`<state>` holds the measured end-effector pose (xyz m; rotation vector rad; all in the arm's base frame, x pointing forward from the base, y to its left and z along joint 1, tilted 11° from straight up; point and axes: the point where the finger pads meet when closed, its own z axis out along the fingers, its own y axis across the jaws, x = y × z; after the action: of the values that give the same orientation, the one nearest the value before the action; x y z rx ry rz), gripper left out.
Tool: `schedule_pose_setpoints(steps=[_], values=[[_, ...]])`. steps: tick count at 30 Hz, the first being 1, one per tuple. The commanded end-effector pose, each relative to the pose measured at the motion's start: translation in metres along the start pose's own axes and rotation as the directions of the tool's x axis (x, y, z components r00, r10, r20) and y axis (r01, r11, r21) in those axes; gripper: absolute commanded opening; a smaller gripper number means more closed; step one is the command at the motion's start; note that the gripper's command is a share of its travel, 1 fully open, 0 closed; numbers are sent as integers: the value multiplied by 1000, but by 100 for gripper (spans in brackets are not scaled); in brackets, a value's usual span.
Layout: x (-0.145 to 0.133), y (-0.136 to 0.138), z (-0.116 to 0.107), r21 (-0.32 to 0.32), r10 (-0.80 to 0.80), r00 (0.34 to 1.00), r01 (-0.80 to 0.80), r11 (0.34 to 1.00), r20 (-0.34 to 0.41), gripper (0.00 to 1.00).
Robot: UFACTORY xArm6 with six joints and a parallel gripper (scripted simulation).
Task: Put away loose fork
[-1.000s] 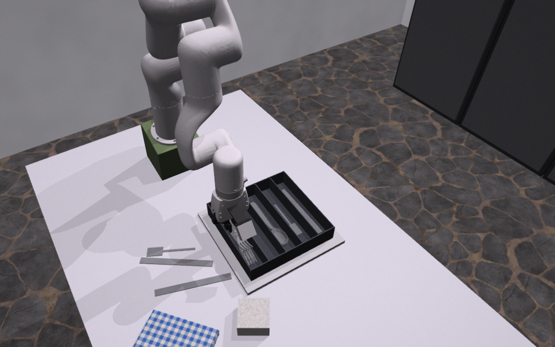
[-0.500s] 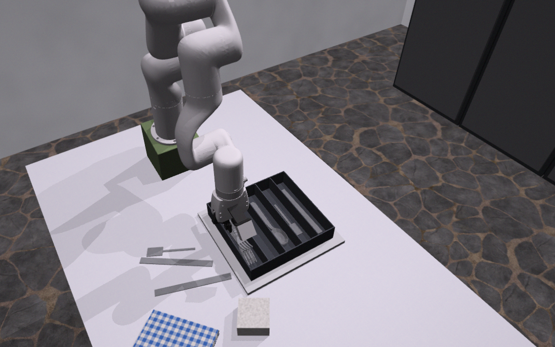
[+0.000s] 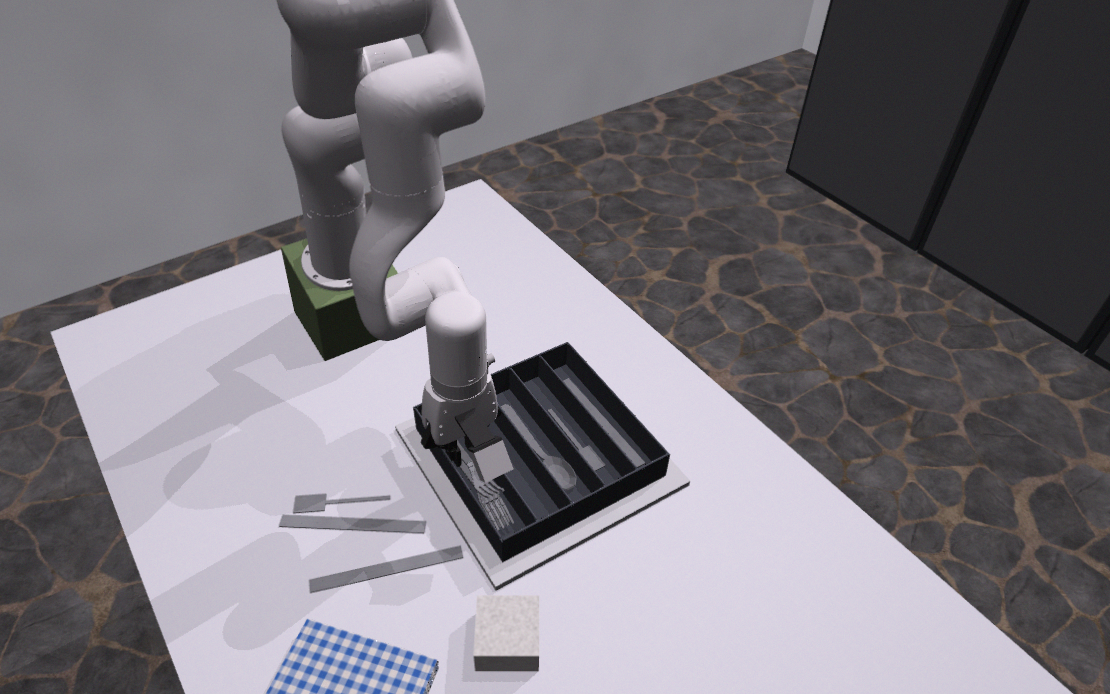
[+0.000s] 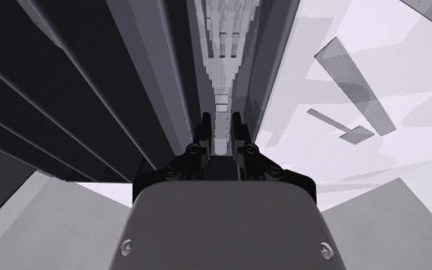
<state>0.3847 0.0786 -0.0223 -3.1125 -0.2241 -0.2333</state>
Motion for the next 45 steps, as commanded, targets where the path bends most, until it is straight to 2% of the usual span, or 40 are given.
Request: schedule_pose_setpoints(steps=[1, 26, 34, 45], values=[[1, 0, -1, 0, -1, 1000, 1, 1000, -3, 24], [1, 0, -5, 0, -1, 1000, 1, 1000, -3, 24], [0, 0, -19, 0, -1, 1000, 1, 1000, -3, 24], [-2, 0, -62, 0, -1, 1000, 1, 1000, -3, 24]])
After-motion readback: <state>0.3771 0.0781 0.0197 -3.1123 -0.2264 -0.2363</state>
